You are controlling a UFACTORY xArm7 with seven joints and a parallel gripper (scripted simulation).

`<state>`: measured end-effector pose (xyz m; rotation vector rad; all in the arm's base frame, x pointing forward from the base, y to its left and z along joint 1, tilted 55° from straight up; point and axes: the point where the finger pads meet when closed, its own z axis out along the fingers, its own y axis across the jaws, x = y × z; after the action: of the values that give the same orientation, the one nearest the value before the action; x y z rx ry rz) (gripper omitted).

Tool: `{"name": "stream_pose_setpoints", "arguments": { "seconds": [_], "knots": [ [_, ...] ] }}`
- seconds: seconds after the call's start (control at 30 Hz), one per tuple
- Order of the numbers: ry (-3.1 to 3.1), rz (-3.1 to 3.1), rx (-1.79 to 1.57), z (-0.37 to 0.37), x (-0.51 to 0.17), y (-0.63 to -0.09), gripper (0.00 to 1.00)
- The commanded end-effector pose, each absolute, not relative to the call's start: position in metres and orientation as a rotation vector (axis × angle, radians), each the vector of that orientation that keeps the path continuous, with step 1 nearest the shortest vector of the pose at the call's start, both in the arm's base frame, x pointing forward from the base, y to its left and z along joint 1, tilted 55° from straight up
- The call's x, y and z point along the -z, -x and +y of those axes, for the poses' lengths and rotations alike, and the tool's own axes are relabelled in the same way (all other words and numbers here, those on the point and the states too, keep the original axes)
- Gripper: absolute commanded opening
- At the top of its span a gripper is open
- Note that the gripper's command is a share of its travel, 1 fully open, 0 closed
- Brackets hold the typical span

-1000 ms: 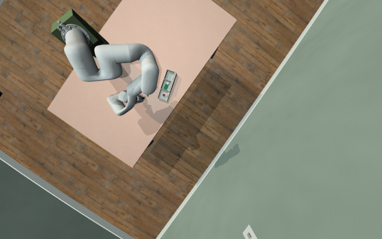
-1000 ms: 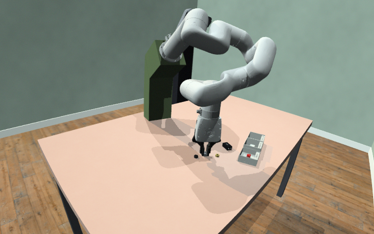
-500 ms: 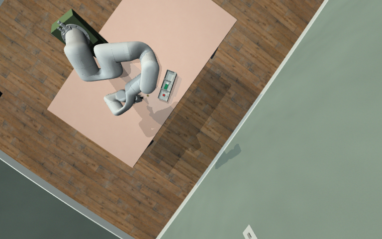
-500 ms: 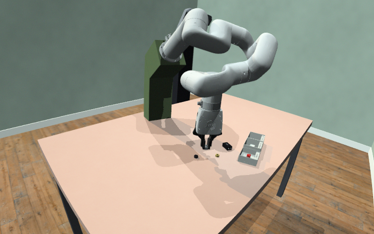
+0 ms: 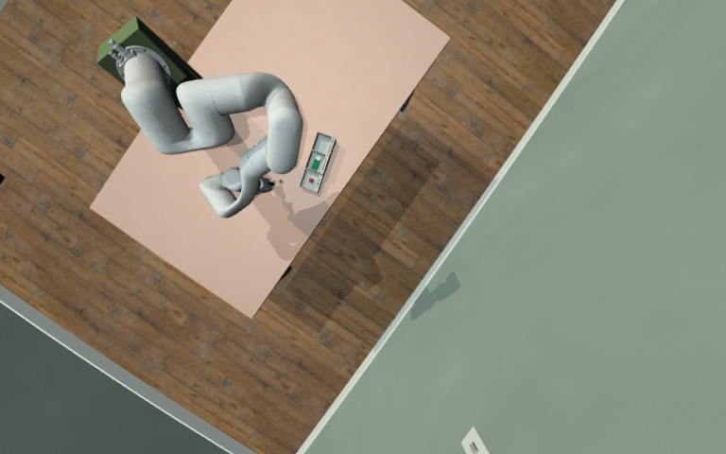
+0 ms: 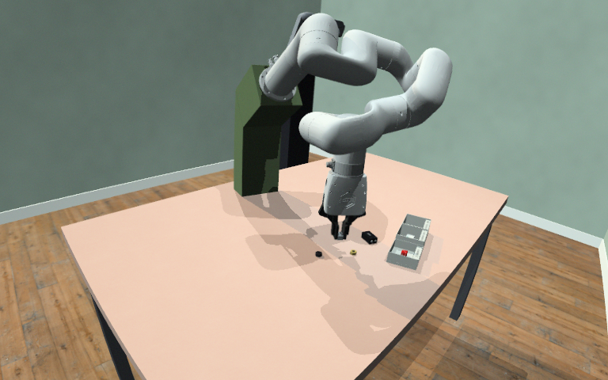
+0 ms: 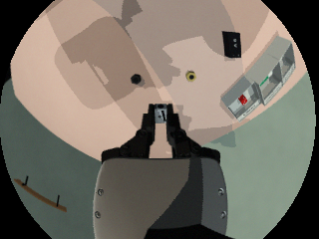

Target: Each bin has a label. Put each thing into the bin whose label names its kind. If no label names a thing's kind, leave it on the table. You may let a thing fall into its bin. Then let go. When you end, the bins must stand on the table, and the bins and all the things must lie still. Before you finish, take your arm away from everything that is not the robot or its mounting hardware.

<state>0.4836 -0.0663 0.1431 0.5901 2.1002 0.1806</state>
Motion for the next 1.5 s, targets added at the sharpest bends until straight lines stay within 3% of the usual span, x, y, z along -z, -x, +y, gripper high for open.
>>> {"name": "stream_pose_setpoints", "arguments": {
  "seconds": [0.0,0.93,1.47],
  "knots": [
    [-0.59,2.1,-0.18,-0.044,-0.147,-0.488,0.0],
    [-0.589,2.1,-0.181,0.093,-0.163,-0.516,0.0],
    [-1.178,1.881,-0.507,0.174,-0.173,-0.532,0.0]
  ]
}}
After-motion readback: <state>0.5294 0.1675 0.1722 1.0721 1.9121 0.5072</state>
